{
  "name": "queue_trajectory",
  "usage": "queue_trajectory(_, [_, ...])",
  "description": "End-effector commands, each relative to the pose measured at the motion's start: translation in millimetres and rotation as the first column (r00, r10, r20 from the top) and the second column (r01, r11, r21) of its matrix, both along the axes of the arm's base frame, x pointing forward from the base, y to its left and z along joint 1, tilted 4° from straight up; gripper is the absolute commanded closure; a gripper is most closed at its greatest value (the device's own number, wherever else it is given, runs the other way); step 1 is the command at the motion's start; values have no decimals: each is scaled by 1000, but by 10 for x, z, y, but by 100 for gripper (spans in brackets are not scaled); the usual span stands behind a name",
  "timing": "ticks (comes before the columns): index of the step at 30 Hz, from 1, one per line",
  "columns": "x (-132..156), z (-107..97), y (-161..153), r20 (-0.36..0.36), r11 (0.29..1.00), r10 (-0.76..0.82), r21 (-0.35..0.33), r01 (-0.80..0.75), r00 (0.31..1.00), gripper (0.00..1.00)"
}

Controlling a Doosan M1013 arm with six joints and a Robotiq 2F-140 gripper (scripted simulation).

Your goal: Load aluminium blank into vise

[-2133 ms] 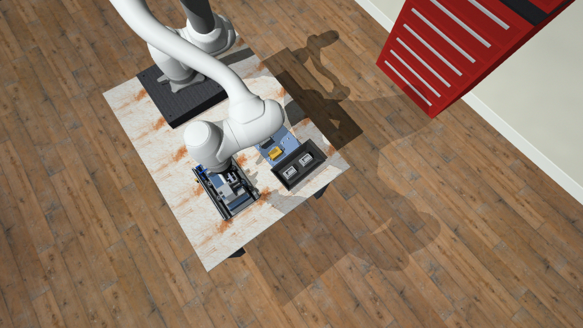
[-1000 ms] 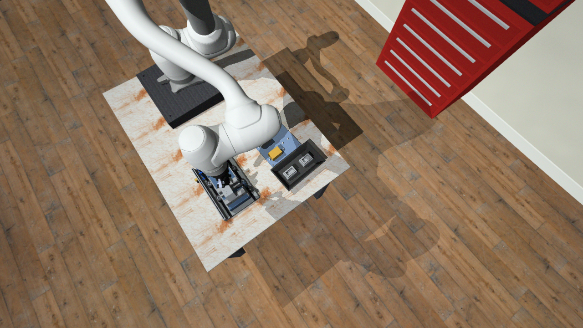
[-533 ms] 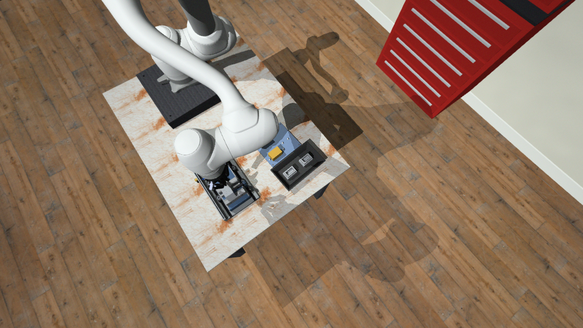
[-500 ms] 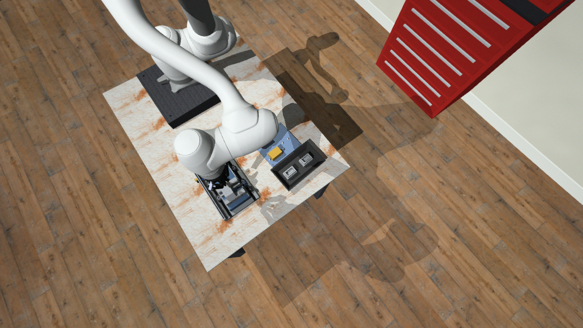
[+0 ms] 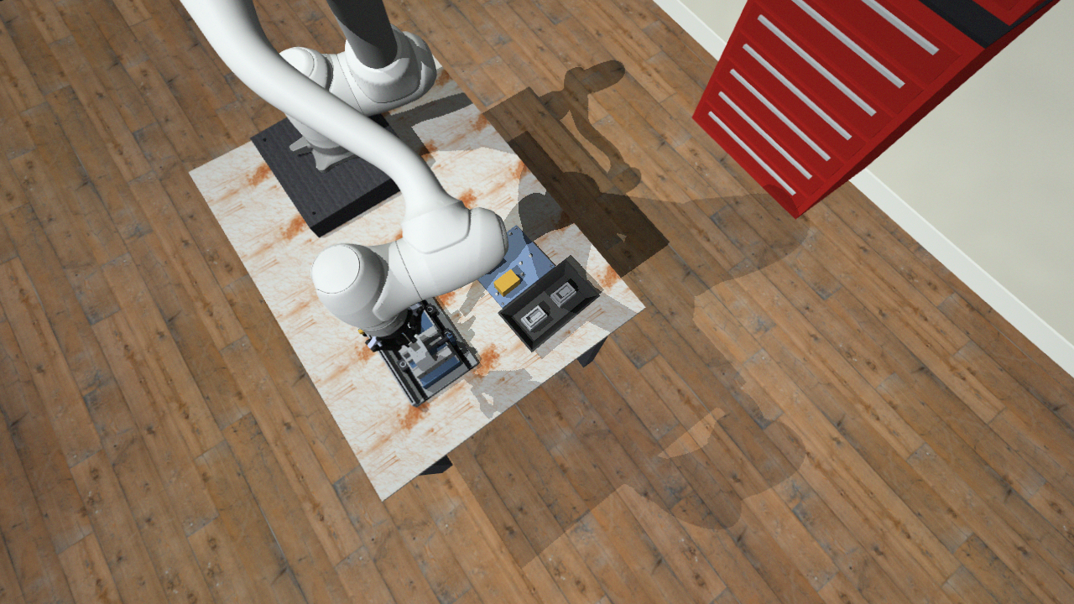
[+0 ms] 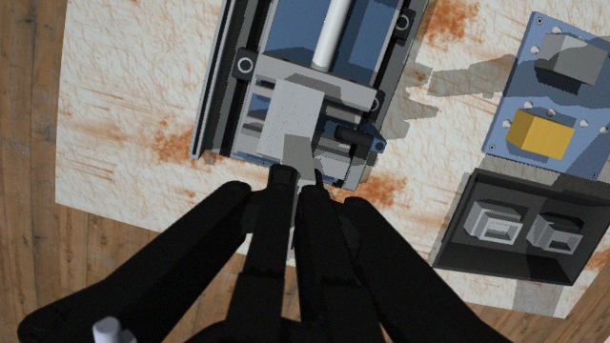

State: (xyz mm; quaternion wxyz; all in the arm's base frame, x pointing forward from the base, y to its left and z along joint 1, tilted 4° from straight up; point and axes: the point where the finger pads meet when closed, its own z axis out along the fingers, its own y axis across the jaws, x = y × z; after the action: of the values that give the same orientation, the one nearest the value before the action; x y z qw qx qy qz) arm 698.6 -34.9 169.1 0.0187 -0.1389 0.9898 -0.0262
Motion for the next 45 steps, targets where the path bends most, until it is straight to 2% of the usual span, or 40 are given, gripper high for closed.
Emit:
queue_trajectory(1, [13, 4, -40, 6, 991, -131, 6, 131, 991, 100])
queue_trajectory(5, [13, 4, -41, 6, 991, -134, 7, 134, 991, 100])
queue_trajectory(6, [13, 4, -41, 6, 991, -134, 7, 134, 991, 60])
queue_trajectory(45, [14, -1, -41, 6, 991, -134, 7, 134, 991, 60])
